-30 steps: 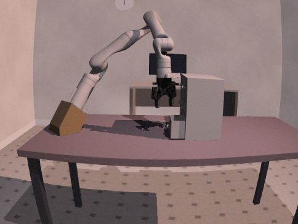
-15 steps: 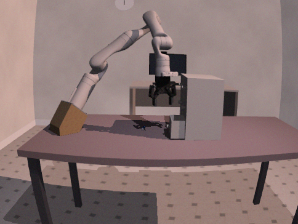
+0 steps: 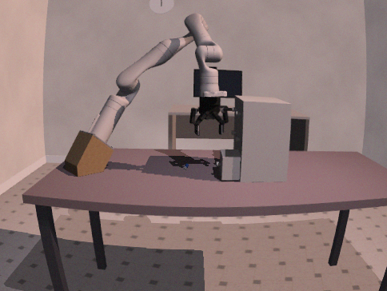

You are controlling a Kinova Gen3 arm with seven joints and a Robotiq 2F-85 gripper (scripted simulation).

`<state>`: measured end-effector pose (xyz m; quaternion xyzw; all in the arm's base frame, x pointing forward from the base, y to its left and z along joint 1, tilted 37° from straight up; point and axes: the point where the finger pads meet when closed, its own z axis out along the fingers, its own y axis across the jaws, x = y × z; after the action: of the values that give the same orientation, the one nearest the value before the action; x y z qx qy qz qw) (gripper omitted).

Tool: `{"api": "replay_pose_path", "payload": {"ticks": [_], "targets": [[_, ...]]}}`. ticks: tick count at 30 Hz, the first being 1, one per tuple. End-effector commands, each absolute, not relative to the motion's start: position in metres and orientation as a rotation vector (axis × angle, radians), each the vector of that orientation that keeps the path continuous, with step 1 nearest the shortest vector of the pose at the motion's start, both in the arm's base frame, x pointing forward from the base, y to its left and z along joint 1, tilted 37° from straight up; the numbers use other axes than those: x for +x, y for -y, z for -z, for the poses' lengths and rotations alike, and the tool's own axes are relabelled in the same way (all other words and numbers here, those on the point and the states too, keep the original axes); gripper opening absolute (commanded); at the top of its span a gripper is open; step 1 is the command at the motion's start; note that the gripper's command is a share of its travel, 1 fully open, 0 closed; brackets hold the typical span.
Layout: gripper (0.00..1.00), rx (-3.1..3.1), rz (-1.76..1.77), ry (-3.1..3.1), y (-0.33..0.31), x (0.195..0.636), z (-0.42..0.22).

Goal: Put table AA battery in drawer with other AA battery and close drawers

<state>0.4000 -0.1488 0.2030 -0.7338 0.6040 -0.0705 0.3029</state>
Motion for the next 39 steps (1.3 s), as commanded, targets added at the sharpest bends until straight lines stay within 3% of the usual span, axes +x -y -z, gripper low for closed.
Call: {"api": "replay_pose_path", "payload": {"ticks": [1, 39], "targets": [[1.0, -1.931, 0.183, -1.617, 0.149, 0.399, -0.205], [1.0, -1.342, -0.093, -2.129, 0.154, 0.366, -0.214]]}}
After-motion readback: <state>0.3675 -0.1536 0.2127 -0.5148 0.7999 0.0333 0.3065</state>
